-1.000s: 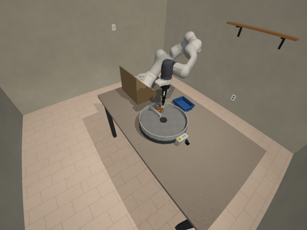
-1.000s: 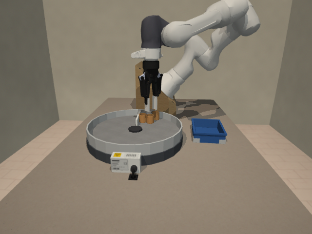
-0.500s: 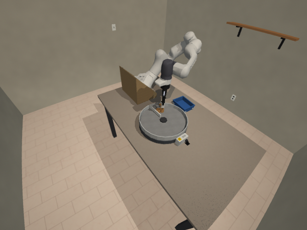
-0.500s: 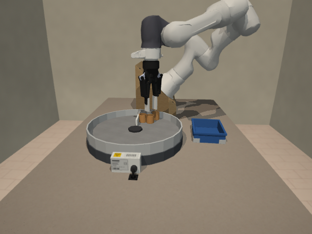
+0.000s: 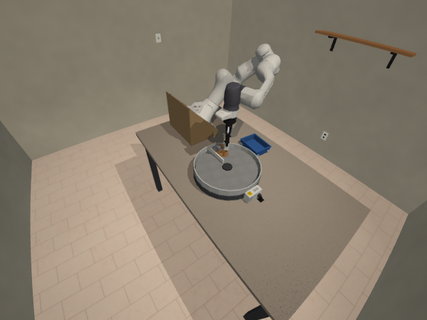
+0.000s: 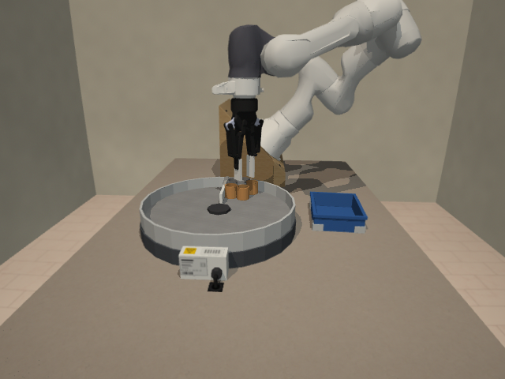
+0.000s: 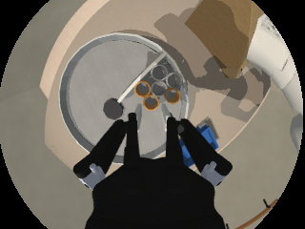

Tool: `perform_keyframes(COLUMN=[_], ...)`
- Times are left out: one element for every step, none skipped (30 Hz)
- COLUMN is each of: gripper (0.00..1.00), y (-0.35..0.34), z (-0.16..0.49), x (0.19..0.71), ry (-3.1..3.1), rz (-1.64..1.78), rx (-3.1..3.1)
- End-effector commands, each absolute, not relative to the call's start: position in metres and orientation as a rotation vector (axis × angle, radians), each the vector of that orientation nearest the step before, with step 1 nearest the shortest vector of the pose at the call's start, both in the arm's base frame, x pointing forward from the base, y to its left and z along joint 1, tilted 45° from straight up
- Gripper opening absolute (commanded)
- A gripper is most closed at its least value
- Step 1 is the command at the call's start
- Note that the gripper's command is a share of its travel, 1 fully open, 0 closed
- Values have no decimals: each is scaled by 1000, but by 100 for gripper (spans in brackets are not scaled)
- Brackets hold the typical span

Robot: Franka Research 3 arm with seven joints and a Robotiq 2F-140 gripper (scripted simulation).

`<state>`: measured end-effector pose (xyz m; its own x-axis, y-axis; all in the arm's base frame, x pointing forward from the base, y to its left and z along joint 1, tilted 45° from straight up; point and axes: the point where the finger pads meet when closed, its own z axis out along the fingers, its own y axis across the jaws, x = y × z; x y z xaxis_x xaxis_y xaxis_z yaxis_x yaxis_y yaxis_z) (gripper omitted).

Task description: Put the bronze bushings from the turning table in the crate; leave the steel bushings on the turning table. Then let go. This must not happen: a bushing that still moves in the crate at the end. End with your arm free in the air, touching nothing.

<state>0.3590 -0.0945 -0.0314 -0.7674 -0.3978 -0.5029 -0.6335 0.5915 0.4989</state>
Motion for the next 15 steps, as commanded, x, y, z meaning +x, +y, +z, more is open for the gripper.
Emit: perform_keyframes(gripper=[28,28,28,28,28,28,28,28,28,28,28,28,28,28,28], y=[-94,-94,-93,-91,-88,-85,-82,-82,-82,-80,-79,-79,-79,-79,-79], z=[-31,-31,-33,-35,-38,-42,-45,-45,-45,-47,-48,-48,-48,-48,-48], x=[359,359,359,359,359,360,360,360,360,361,361,361,361,361,361], ry=[2486,2486,2486,2486,2486,2486,2486,2486,2486,2486,2486,2486,2486,2486,2486], rz=[972,972,972,972,972,972,972,972,972,972,972,972,972,972,972], rx=[-834,-834,-834,-834,-834,-834,-834,-834,-834,-834,-834,-834,-834,-834,-834])
